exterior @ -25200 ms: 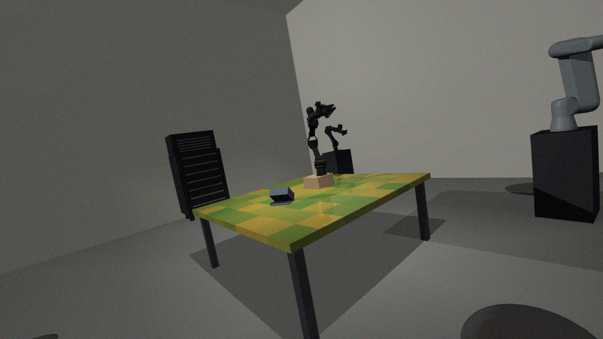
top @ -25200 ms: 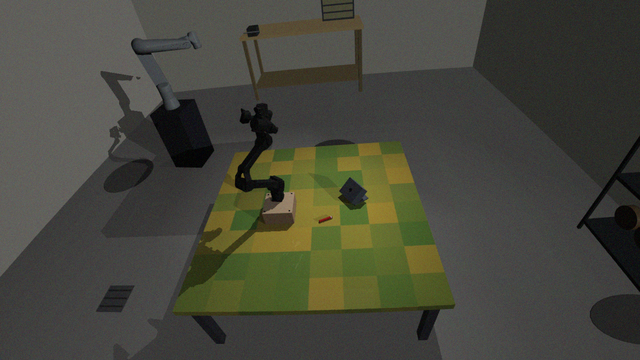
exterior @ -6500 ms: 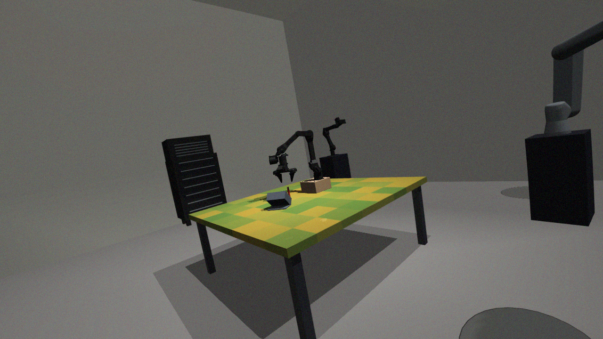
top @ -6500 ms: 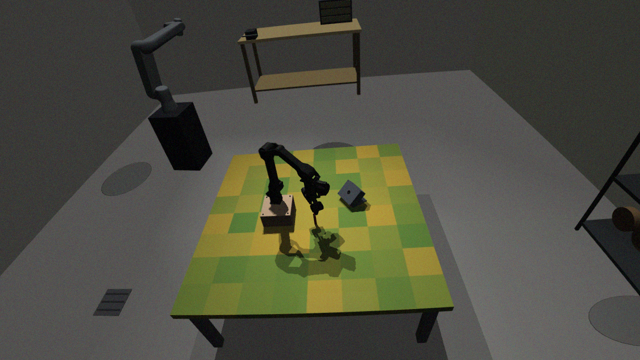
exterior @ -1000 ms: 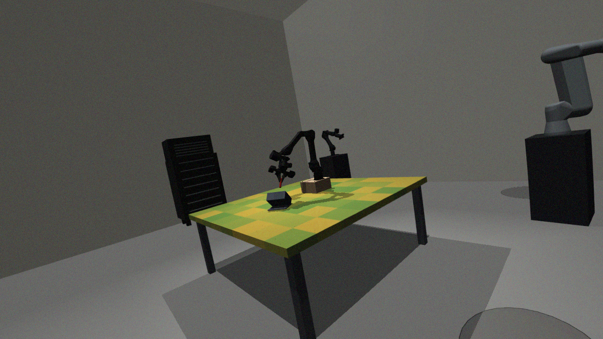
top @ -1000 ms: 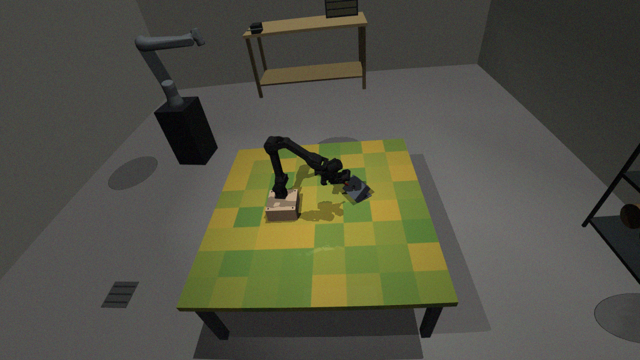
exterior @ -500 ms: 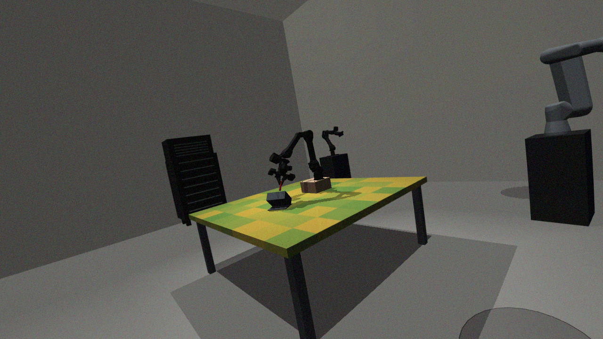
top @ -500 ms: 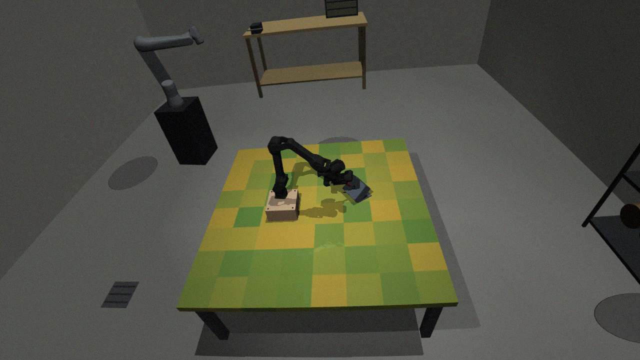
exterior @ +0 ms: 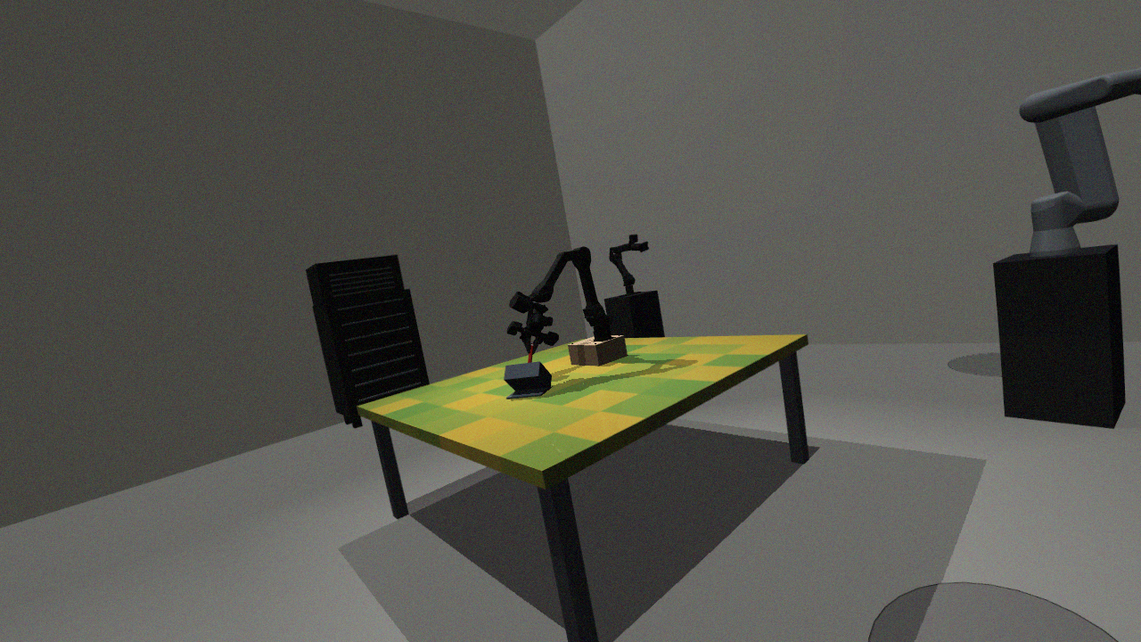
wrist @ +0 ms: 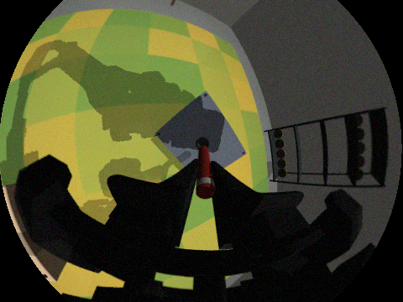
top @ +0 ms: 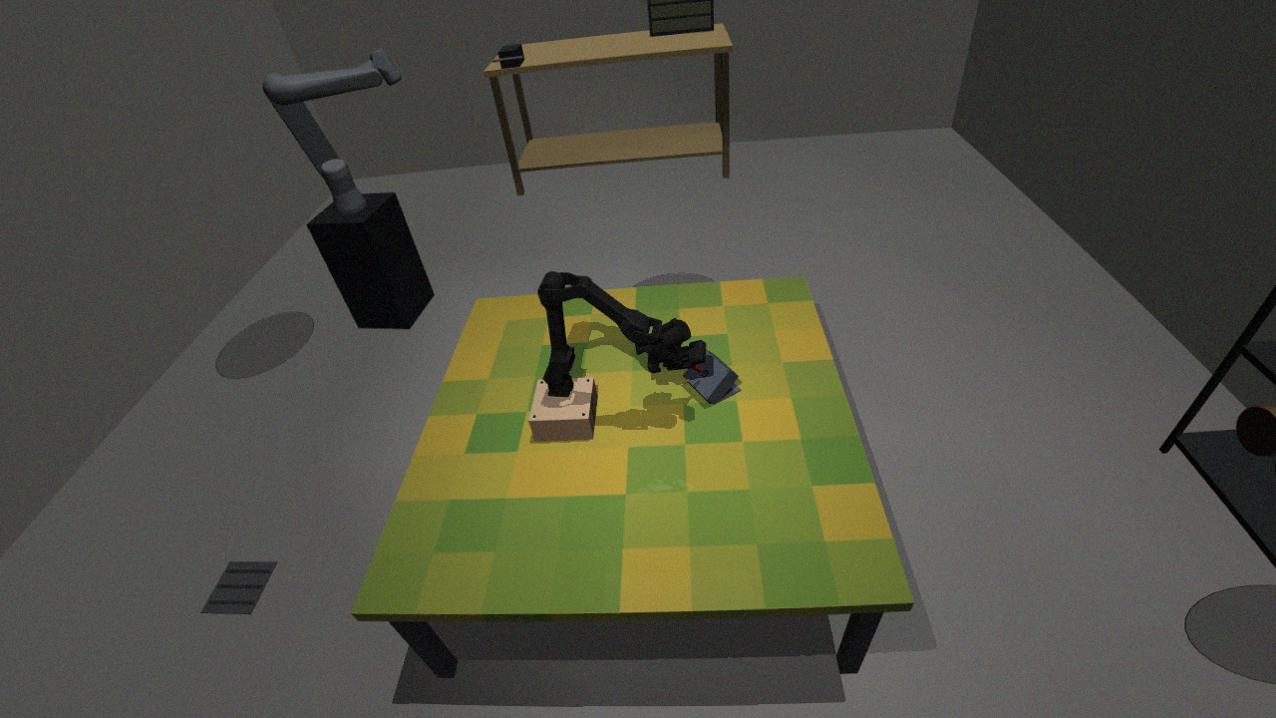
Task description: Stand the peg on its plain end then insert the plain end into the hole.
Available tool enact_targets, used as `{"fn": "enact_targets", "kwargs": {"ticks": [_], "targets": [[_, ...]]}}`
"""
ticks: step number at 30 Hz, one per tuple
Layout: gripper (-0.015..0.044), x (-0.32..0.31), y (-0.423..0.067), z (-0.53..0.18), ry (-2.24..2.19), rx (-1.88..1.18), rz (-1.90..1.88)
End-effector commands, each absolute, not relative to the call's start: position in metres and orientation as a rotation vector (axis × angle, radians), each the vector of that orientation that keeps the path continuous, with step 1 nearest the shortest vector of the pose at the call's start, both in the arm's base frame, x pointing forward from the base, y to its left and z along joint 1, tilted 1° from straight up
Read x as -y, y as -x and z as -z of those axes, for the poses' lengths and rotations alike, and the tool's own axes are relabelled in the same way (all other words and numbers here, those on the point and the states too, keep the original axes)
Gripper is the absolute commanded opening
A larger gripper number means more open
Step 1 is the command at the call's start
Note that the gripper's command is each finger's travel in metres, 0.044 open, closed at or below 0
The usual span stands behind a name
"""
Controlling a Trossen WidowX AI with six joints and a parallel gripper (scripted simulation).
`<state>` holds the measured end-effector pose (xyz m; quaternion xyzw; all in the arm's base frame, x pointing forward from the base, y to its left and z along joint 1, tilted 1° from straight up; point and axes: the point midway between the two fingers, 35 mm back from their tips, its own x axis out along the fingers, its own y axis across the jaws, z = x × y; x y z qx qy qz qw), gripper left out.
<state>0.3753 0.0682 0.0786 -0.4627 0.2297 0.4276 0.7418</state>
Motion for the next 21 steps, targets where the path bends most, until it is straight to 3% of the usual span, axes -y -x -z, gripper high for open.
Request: {"fn": "enact_targets", "kwargs": {"ticks": [1,21], "targets": [[0.0000,-0.071,-0.378,-0.075,1.014,-0.505,-0.937],[0.0000,-0.074,-0.383,-0.065,1.013,-0.506,-0.939]]}}
